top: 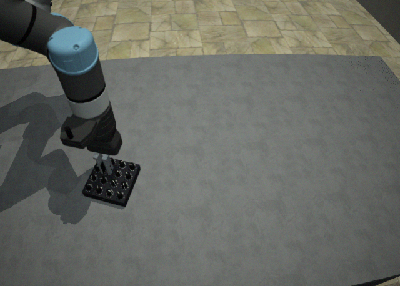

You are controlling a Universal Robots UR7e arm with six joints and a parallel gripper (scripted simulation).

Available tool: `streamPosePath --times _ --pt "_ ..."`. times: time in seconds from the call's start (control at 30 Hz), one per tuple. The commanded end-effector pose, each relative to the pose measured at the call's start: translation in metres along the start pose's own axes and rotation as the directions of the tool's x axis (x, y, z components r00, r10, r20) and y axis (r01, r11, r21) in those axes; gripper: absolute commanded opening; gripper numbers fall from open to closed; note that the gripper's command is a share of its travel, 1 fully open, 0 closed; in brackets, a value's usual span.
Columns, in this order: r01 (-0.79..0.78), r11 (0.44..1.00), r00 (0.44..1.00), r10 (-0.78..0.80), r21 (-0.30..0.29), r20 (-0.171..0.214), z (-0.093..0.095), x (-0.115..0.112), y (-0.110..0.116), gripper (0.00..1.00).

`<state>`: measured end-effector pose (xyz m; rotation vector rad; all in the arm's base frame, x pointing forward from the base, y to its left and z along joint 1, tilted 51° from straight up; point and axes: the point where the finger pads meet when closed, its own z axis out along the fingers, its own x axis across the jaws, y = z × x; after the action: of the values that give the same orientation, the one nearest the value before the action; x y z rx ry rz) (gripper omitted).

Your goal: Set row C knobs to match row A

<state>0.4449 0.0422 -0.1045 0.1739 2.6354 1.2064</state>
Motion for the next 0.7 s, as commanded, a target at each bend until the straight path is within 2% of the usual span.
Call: streamPosePath --times 0.0,0.67 --pt "0.000 1.000 1.000 0.000 -0.001 0.000 0.0005 -0.0003 -0.0001 0.30" --pt "-0.014 1.000 1.000 0.014 0.000 0.000 0.0004 -0.0007 -0.0002 0.30"
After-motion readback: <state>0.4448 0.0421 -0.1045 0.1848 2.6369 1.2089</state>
